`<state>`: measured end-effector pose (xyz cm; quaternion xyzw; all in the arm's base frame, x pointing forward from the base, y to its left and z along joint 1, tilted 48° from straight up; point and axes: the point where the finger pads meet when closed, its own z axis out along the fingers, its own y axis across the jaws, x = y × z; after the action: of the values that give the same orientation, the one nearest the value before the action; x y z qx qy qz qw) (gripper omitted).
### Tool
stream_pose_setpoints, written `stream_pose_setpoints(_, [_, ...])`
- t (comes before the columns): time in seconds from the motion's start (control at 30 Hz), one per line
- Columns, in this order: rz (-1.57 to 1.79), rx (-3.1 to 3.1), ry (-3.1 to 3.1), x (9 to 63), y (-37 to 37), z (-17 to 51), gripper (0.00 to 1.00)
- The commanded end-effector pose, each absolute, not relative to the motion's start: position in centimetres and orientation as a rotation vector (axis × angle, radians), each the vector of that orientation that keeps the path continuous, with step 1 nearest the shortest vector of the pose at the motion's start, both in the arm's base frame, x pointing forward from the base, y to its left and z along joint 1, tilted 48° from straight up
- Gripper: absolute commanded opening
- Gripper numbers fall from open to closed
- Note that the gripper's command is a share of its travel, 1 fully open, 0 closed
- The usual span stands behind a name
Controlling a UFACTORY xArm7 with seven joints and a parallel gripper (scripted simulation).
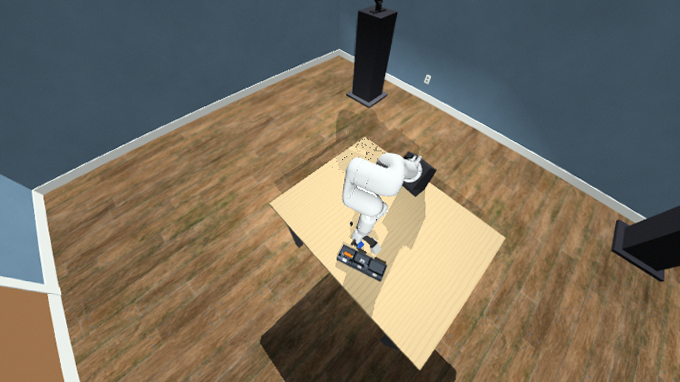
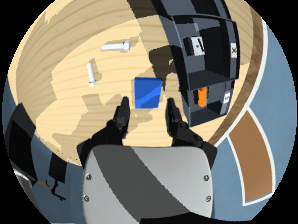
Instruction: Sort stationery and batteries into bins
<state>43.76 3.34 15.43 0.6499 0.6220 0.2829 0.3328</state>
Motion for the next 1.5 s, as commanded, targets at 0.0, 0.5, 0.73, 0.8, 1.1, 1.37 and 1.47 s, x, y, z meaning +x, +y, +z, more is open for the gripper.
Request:
stream_pose_setpoints(0.0, [0.707,1.749,1.659,41.0,3.6,18.2,0.56])
stream_pose_setpoints(0.5, [0.722,1.762,1.660,40.7,4.3,18.8,0.56])
stream_pose_setpoints(0.73, [0.722,1.762,1.660,40.8,4.4,18.8,0.56])
stream_pose_setpoints(0.8, [0.722,1.762,1.660,40.8,4.5,18.8,0.56])
stream_pose_setpoints(1.1, [0.722,1.762,1.660,40.9,4.7,18.9,0.56])
stream_pose_setpoints(1.37, [0.722,1.762,1.660,41.0,4.9,19.0,0.56])
stream_pose_setpoints(1.47, [0.722,1.762,1.660,41.0,5.0,19.0,0.56])
